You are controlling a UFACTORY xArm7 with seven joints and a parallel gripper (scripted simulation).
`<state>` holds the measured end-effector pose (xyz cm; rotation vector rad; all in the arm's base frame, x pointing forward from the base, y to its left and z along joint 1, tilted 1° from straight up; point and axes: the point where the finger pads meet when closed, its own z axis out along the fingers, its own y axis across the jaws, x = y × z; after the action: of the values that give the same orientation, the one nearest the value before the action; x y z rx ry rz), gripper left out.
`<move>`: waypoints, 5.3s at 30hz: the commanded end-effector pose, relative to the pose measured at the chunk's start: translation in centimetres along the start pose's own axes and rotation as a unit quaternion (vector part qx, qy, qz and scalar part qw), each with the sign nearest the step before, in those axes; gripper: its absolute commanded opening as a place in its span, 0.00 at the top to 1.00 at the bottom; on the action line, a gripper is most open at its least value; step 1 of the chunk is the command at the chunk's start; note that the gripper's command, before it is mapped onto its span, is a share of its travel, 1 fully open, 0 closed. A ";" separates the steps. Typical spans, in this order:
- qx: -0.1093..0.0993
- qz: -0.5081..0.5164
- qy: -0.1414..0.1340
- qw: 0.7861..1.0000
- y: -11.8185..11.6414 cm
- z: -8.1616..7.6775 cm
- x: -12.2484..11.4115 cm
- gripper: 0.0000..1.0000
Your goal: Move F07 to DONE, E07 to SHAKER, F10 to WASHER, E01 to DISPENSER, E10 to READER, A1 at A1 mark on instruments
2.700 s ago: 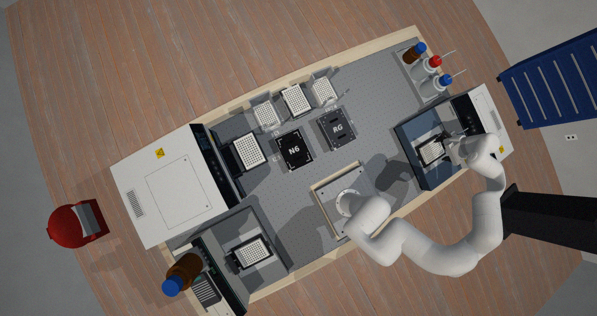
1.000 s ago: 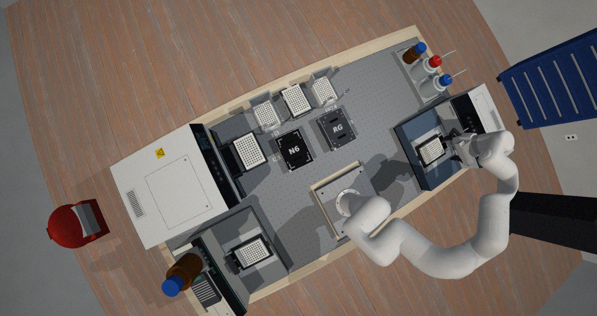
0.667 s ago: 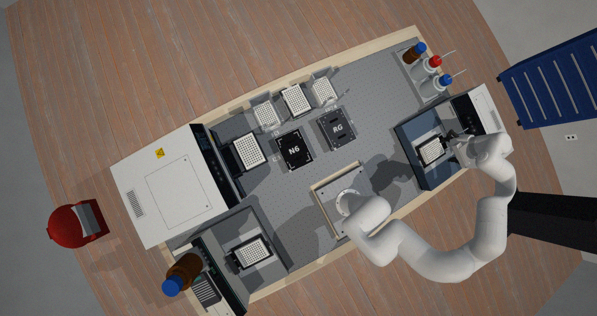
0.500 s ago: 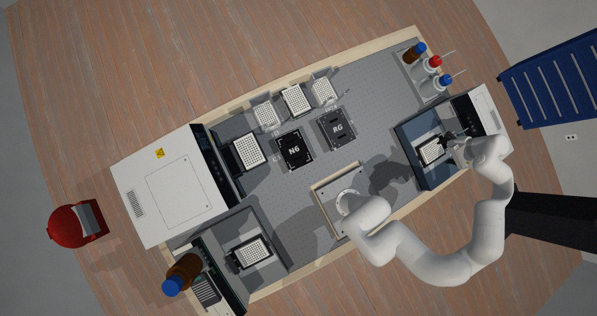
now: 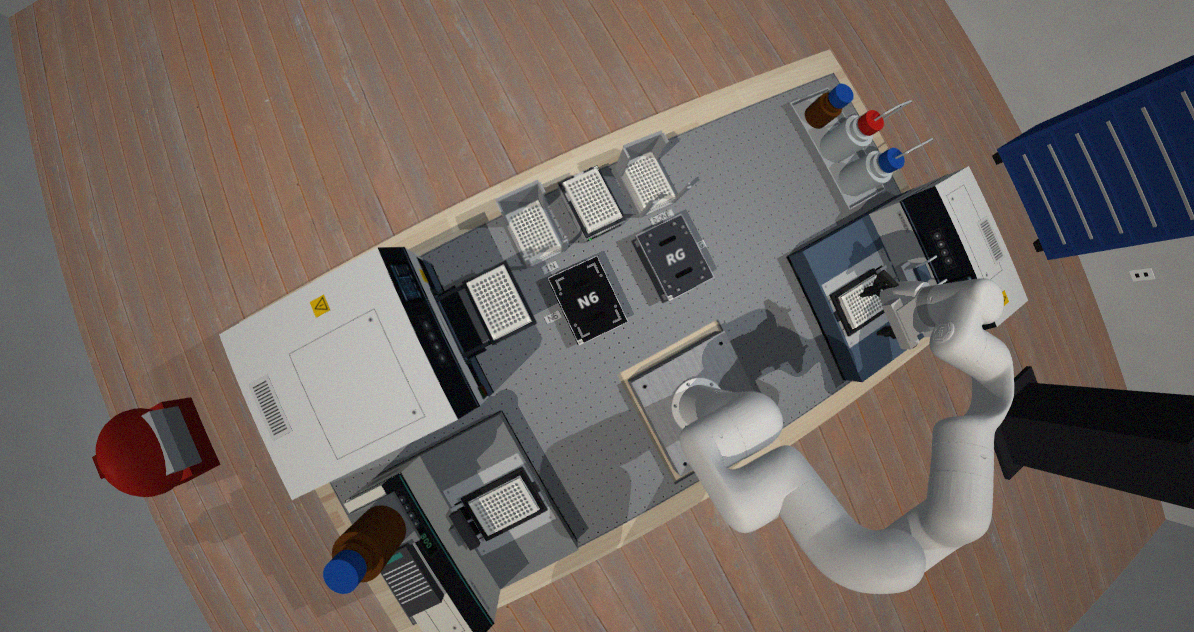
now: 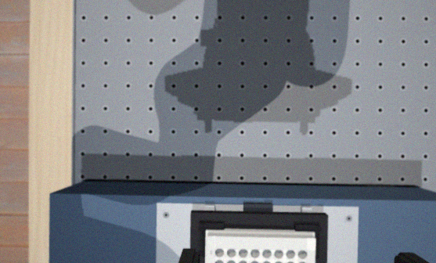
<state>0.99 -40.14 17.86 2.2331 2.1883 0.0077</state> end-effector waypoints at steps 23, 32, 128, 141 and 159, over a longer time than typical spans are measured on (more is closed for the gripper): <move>-0.001 0.000 -0.003 1.000 0.2 -0.2 6.9 0.00; -0.001 0.000 -0.002 1.000 1.1 -0.2 9.4 0.00; -0.002 0.000 -0.001 1.000 21.6 -0.2 26.7 0.00; -0.003 0.000 -0.001 1.000 23.2 -0.2 30.0 0.00; -0.003 0.000 -0.001 1.000 25.4 -0.2 34.9 0.00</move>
<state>26.71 -6.30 18.00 2.2333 2.1867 0.0081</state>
